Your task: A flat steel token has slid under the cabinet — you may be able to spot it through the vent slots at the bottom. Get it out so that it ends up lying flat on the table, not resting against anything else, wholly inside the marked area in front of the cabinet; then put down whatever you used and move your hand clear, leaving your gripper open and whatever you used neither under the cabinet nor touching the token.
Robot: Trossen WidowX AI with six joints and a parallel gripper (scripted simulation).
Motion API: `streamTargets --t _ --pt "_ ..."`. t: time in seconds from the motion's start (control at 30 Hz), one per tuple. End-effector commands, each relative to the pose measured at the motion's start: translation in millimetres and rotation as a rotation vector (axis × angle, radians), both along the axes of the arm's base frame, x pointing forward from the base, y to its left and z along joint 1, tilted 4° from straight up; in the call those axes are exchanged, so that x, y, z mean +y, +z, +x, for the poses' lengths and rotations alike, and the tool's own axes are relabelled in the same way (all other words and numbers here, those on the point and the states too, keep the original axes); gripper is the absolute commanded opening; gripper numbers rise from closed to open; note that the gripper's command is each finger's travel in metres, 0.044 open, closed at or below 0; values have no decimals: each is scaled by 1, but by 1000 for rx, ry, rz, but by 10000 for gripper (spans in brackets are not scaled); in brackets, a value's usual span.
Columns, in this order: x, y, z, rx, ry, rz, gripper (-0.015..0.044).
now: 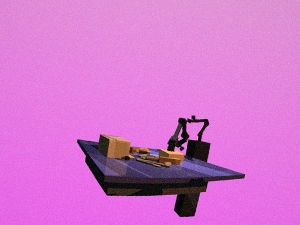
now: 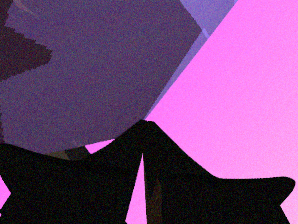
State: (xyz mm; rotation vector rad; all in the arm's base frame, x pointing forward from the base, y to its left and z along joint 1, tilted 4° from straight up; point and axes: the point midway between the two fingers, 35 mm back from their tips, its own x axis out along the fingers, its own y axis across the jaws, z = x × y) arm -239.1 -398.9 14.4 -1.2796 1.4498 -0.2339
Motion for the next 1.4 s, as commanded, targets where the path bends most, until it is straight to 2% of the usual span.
streamTargets --t 0.0,0.73,0.83,1.07,1.37 --pt "0 0 0 0 0 0 0" --pt "0 0 0 0 0 0 0" --pt "-7 0 17 -41 0 33 79" --pt "-27 -1 96 -206 -12 202 263" --pt "-23 -1 170 -330 -67 397 270"
